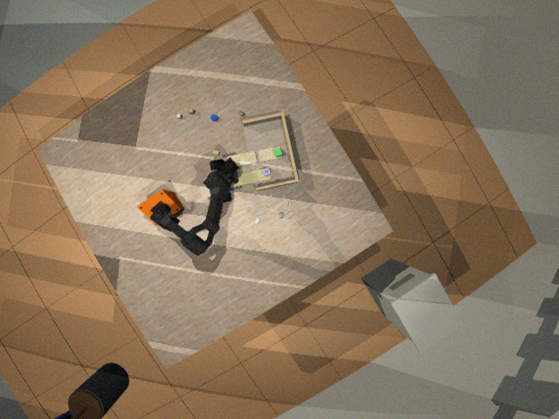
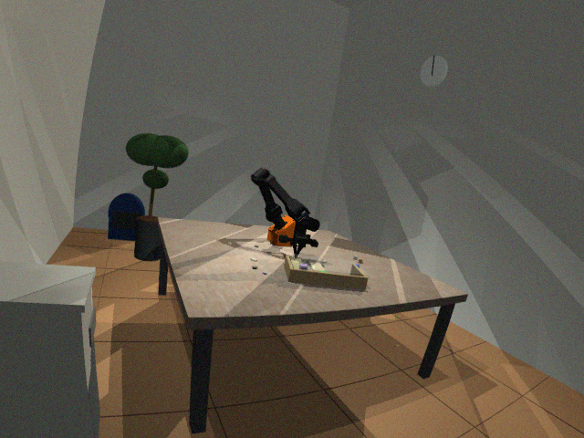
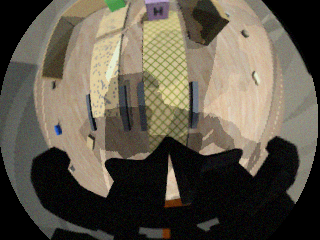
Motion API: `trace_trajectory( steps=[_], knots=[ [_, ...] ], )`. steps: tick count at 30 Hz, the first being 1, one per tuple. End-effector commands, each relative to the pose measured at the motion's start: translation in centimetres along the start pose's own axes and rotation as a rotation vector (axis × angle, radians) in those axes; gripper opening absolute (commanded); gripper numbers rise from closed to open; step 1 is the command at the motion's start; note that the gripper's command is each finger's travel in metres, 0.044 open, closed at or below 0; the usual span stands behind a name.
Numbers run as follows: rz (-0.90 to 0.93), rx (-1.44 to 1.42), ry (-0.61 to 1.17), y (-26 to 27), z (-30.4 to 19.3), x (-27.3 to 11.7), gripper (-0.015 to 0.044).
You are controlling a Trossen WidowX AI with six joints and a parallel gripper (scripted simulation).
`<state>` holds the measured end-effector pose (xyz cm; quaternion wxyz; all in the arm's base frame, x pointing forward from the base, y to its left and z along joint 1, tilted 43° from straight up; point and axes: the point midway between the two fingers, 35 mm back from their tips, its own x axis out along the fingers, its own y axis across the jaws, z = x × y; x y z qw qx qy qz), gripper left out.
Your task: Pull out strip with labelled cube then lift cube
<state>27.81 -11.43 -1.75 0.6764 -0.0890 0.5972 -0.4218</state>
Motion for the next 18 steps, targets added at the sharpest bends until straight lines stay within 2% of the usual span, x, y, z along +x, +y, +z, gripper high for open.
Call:
trace_trajectory(
  steps=[1,18],
  knots=[
    [0.000,-0.004,0.020,-0.1,-1.3,0.3,0.0000],
    [0.000,-0.005,0.021,-0.1,-3.8,0.3,0.0000]
  ],
)
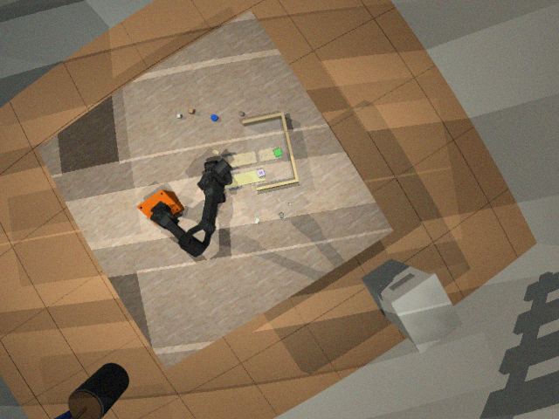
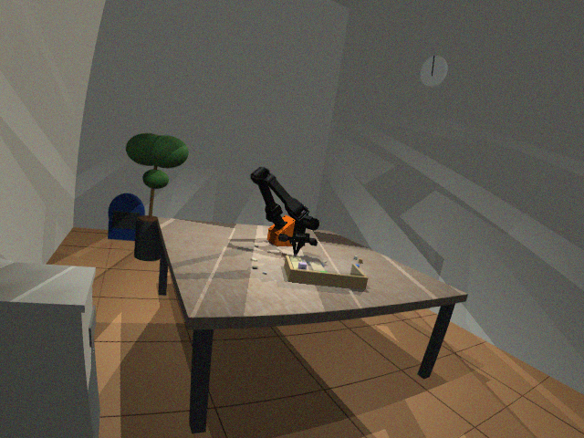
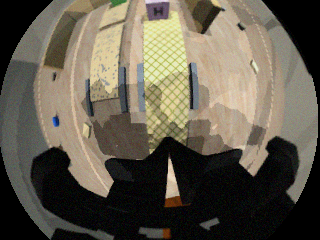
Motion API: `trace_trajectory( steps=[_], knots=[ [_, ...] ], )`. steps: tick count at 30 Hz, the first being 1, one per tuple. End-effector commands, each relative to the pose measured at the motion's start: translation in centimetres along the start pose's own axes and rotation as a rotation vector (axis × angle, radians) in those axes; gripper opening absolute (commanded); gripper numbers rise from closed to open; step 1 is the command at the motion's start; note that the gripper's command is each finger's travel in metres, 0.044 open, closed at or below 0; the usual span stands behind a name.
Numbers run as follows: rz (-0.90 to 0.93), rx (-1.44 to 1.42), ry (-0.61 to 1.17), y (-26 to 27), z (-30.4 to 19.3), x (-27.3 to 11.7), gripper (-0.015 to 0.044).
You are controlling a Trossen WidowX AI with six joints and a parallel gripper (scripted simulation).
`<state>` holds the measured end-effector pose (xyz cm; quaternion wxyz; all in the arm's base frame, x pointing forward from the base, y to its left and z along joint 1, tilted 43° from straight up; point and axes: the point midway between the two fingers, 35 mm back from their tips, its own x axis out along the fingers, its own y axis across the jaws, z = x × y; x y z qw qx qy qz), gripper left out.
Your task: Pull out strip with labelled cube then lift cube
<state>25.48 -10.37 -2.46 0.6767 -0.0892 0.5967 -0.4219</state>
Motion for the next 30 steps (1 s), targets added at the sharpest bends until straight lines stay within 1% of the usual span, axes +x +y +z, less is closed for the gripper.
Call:
trace_trajectory(
  steps=[1,30],
  knots=[
    [0.000,-0.005,0.022,-0.1,-1.3,0.3,0.0000],
    [0.000,-0.006,0.024,-0.1,-5.7,0.3,0.0000]
  ],
)
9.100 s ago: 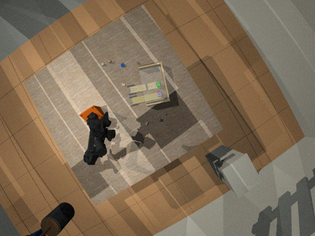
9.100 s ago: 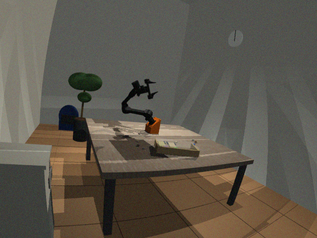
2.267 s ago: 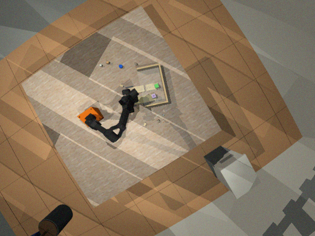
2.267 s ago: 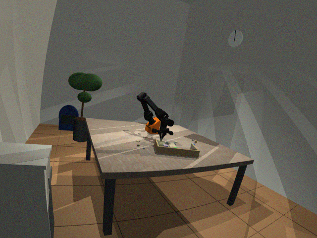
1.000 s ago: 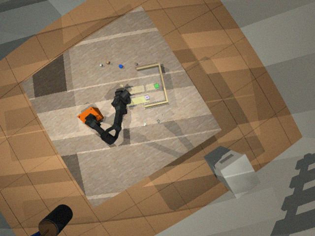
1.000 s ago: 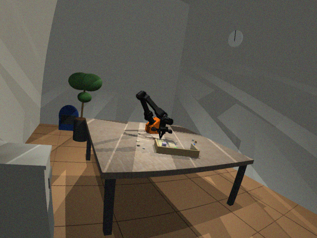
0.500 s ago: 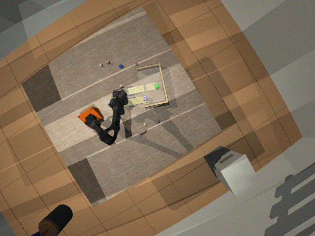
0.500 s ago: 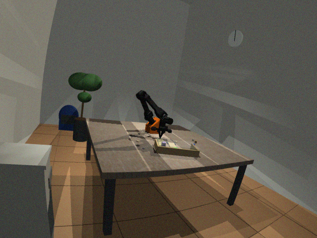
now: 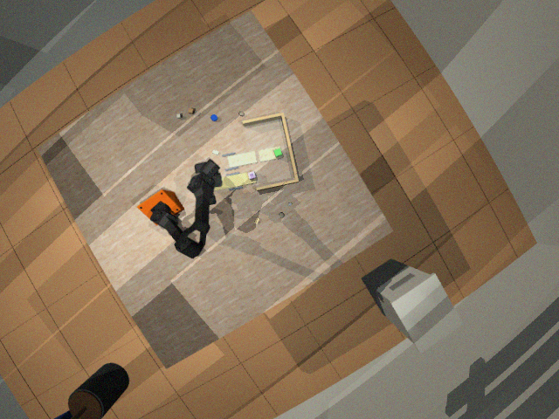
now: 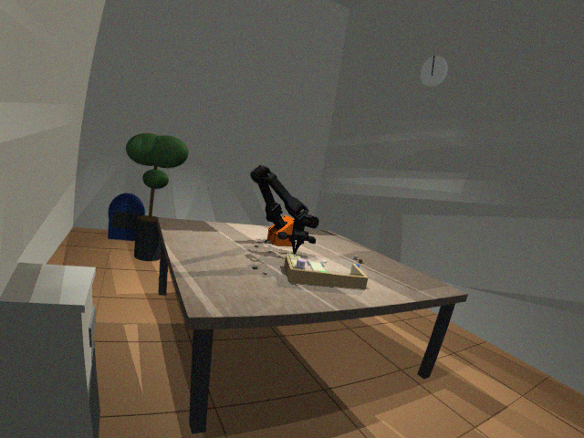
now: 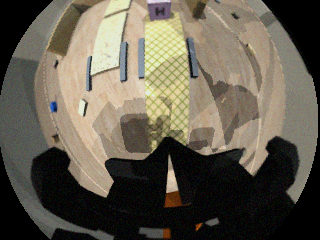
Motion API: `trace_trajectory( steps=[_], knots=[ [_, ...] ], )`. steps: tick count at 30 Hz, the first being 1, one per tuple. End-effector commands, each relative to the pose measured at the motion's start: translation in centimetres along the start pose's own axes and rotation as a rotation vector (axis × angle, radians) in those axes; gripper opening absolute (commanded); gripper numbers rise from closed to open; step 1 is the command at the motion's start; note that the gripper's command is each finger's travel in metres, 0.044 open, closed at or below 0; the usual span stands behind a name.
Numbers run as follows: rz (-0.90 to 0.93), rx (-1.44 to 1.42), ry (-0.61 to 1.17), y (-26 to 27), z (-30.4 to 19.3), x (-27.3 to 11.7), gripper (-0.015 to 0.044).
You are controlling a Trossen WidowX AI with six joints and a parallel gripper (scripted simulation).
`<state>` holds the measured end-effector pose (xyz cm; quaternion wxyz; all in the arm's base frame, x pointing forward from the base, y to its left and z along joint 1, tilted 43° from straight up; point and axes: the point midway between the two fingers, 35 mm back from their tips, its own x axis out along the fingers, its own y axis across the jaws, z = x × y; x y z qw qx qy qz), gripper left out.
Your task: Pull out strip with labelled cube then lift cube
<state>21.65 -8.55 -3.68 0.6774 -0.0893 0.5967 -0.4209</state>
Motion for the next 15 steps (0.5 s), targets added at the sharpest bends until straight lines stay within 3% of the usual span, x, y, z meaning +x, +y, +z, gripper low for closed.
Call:
trace_trajectory(
  steps=[1,15],
  knots=[
    [-0.002,-0.005,0.025,-0.3,-1.4,0.3,0.0000],
    [-0.002,-0.006,0.026,-0.2,-3.6,0.3,0.0000]
  ],
)
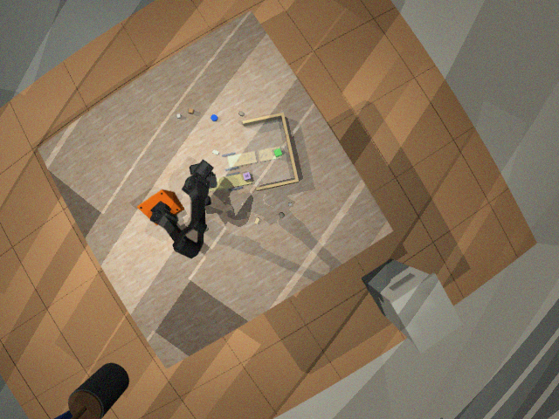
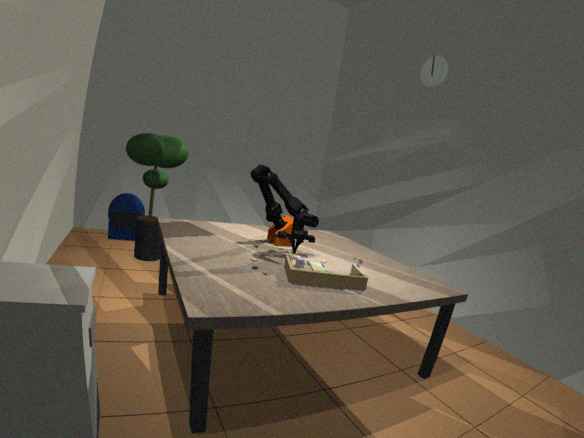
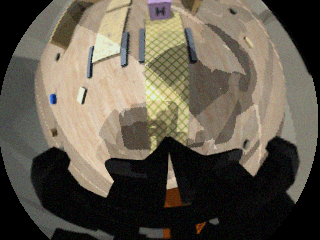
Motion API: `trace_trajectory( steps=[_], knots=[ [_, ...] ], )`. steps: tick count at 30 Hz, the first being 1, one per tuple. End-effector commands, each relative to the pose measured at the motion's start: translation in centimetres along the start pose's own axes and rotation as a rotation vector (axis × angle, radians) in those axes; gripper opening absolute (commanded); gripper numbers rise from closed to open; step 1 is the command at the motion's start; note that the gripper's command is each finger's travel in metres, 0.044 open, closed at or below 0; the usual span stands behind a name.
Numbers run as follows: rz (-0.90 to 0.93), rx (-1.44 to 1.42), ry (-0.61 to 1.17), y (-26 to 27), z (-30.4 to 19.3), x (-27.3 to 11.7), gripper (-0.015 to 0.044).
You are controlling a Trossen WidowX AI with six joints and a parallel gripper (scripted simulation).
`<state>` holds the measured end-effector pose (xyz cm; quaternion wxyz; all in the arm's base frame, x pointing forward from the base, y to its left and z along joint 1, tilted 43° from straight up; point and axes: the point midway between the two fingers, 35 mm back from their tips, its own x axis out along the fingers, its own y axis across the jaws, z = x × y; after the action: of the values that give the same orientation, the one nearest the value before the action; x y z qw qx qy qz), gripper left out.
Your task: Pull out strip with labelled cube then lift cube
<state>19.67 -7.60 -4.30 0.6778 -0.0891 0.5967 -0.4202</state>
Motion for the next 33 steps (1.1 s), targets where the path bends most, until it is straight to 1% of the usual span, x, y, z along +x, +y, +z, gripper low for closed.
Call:
trace_trajectory(
  steps=[1,7,33],
  knots=[
    [-0.003,-0.005,0.026,-0.32,-1.43,0.32,0.0000],
    [-0.003,-0.005,0.027,-0.32,-2.22,0.30,0.0000],
    [-0.003,-0.005,0.027,-0.32,-2.24,0.30,0.0000]
  ],
)
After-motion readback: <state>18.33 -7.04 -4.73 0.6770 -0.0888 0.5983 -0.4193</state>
